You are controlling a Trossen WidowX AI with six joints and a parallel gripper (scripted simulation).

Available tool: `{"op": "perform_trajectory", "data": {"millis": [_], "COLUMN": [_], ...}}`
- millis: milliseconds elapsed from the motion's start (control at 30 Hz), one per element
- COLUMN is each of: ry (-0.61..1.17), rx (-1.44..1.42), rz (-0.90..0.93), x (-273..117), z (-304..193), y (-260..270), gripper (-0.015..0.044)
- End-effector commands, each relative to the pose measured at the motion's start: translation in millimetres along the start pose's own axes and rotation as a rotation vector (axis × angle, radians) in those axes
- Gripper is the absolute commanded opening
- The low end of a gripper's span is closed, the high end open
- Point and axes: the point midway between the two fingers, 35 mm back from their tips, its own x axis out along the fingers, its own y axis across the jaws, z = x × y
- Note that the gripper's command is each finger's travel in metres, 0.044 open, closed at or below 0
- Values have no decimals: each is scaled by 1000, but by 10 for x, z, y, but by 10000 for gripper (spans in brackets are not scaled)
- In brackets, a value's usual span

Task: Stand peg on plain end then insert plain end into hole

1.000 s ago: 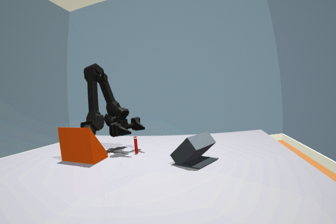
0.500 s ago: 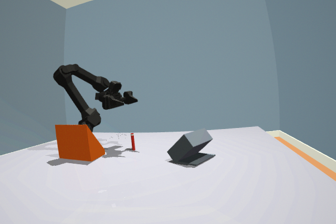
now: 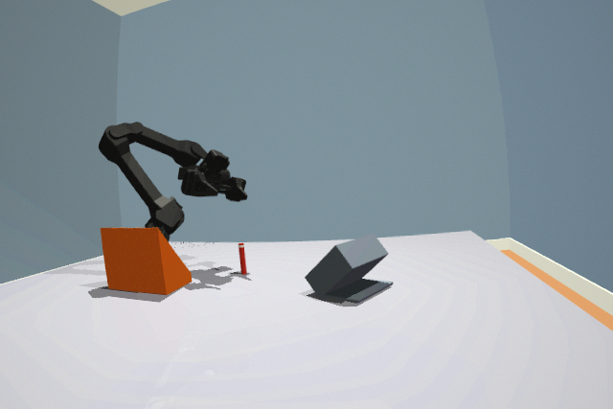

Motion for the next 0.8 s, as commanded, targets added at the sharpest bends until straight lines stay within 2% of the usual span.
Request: {"op": "perform_trajectory", "data": {"millis": [0, 400, 767], "ry": [84, 384, 719], "rx": [-100, -282, -335], "rz": [-89, -266, -310], "x": [48, 122, 140], "z": [-107, -384, -603], "y": [-42, -158, -170], "gripper": [440, 440, 440]}}
